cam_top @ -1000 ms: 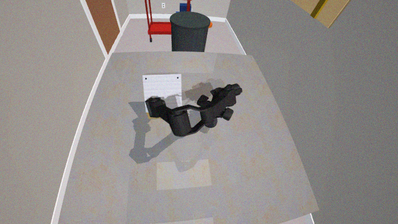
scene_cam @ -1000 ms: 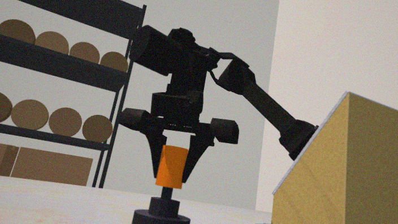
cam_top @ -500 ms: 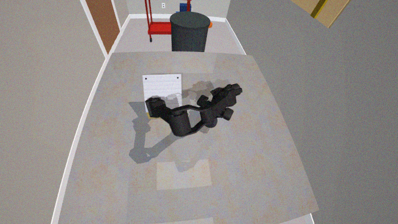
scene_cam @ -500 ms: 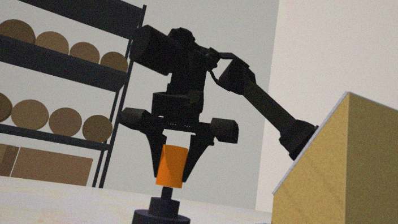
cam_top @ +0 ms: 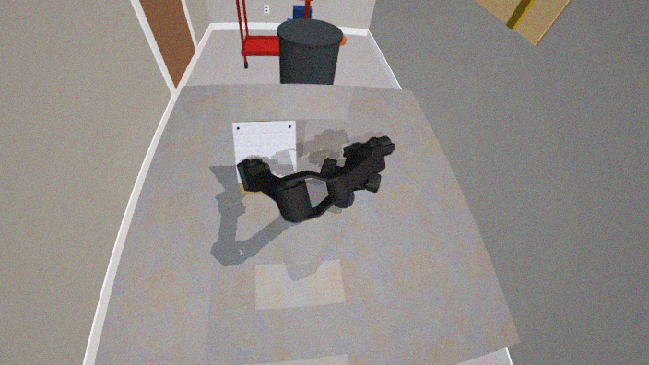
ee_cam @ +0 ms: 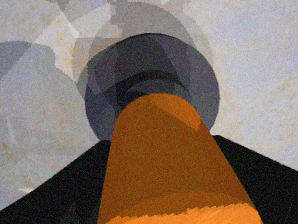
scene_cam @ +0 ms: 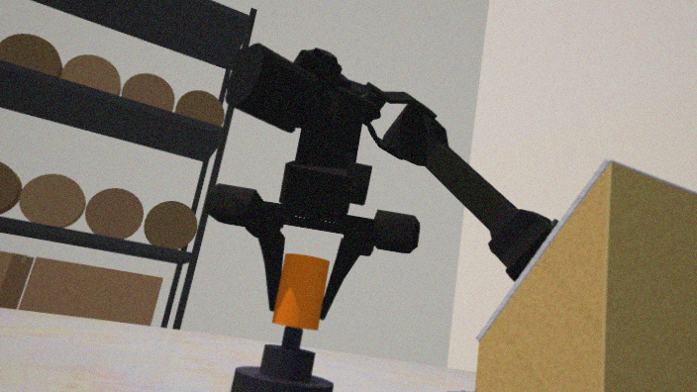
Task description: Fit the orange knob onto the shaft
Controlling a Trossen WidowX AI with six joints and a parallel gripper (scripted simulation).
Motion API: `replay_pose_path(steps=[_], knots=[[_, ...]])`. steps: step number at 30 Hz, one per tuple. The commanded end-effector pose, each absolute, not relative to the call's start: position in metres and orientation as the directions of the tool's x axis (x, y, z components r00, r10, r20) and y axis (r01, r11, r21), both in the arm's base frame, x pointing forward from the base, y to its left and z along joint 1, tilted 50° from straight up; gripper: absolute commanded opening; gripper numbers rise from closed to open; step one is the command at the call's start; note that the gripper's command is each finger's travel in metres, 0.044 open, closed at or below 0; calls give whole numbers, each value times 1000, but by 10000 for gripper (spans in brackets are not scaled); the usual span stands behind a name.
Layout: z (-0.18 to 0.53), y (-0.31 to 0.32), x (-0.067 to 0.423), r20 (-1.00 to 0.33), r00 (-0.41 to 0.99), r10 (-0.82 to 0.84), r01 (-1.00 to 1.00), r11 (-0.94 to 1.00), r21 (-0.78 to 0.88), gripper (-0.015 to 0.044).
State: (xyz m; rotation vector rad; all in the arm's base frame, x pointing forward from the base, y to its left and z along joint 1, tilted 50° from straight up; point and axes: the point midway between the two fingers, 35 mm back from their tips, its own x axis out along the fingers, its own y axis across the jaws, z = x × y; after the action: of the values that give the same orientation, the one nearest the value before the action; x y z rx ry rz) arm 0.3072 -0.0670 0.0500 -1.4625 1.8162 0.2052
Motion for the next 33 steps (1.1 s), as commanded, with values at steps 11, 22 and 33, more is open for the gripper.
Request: replay_pose_path(steps=[11, 22, 33], knots=[[50, -69, 308, -649, -32, -760, -889, 319, -329, 0], [50, -66, 307, -650, -32, -760, -889, 319, -329, 0], [51, -65, 308, -650, -32, -760, -957, 211, -200, 0]])
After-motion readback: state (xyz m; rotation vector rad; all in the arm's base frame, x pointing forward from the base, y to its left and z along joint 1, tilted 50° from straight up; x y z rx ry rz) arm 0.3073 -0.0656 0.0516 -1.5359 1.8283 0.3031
